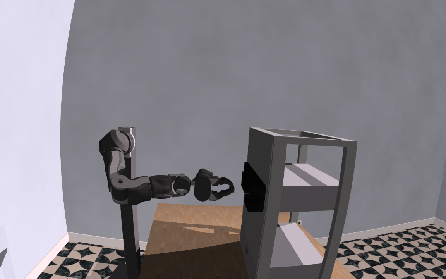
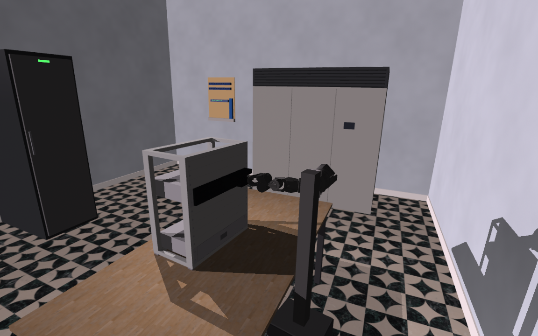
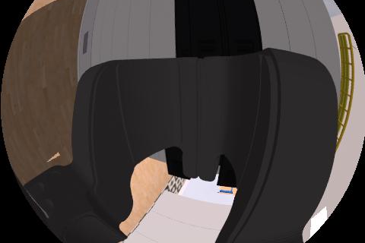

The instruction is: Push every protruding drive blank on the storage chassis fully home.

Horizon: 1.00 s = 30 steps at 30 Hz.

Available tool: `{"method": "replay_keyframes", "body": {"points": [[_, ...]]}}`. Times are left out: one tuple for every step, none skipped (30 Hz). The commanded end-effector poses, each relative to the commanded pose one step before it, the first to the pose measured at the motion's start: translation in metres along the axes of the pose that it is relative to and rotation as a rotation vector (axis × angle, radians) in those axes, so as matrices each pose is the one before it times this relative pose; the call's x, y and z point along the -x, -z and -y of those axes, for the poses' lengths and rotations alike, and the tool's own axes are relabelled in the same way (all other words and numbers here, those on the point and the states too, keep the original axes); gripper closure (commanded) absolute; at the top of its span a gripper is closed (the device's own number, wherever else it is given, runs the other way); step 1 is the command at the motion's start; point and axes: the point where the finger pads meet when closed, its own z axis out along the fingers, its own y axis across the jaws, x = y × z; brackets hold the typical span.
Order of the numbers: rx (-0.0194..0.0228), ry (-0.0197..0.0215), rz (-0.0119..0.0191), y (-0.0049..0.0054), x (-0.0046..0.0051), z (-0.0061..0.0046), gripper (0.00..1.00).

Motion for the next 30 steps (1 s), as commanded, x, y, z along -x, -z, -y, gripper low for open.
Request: {"method": "replay_keyframes", "body": {"points": [[0.01034, 0.00734, 0.0195, 0.00354, -0.005939, 0.00264, 1.0], [0.00003, -0.00005, 0.00008, 0.00323, -0.00804, 0.00388, 1.0], [0.0, 0.0, 0.0, 0.0, 0.0, 0.0, 1.0], [0.0, 0.0, 0.0, 0.0, 0.0, 0.0, 1.0], [0.00003, -0.00006, 0.00008, 0.00347, -0.008651, 0.00417, 1.0], [0.00003, -0.00007, 0.00007, 0.00343, -0.008551, 0.00412, 1.0], [0.00001, -0.00006, 0.00007, 0.00322, -0.00804, 0.00388, 1.0], [0.0, -0.00005, 0.00006, 0.00297, -0.007408, 0.00358, 1.0], [0.00001, -0.00006, 0.00005, 0.00268, -0.00668, 0.00323, 1.0], [-0.00347, 0.00112, 0.00237, 0.00196, -0.00511, 0.00417, 1.0], [0.00015, -0.00002, -0.00009, 0.00203, -0.005054, 0.00237, 1.0], [0.00252, -0.00092, -0.00164, 0.00193, -0.004646, 0.00102, 1.0], [0.00059, -0.00025, -0.00037, 0.00135, -0.003332, 0.00132, 1.0], [-0.00083, 0.00032, 0.00054, 0.00084, -0.002174, 0.00146, 1.0], [-0.00154, 0.00063, 0.00098, 0.00045, -0.001236, 0.00135, 1.0], [-0.00076, 0.00032, 0.00049, 0.00026, -0.000711, 0.00071, 1.0], [0.00006, -0.00002, -0.00004, 0.00015, -0.000357, 0.00014, 1.0], [0.00002, -0.00001, -0.00001, 0.00002, -0.000057, 0.00002, 1.0], [-0.00065, 0.00027, 0.00041, -0.0002, 0.00013, 0.00025, 1.0], [0.0, 0.0, 0.0, 0.0, 0.0, 0.0, 1.0], [0.0, 0.0, 0.0, 0.0, 0.0, 0.0, 1.0], [-0.00211, 0.00087, 0.00132, -0.00101, 0.000419, 0.00082, 1.0], [-0.00004, -0.00002, -0.00001, -0.00185, -0.000003, 0.0, 1.0], [-0.00006, -0.00005, -0.00003, -0.00313, -0.000009, 0.0, 1.0], [-0.00009, -0.00007, -0.00004, -0.00444, -0.000013, 0.0, 1.0], [-0.00012, -0.00008, -0.00004, -0.00562, -0.000015, 0.0, 1.0], [-0.00014, -0.00011, -0.00007, -0.00655, -0.000024, 0.0, 1.0], [-0.00015, -0.0001, -0.00007, -0.00713, -0.000023, 0.0, 1.0], [-0.00017, -0.00012, -0.0001, -0.00731, -0.000033, 0.0, 1.0], [-0.00015, -0.00009, -0.00007, -0.00706, -0.000025, 0.00001, 1.0]]}}
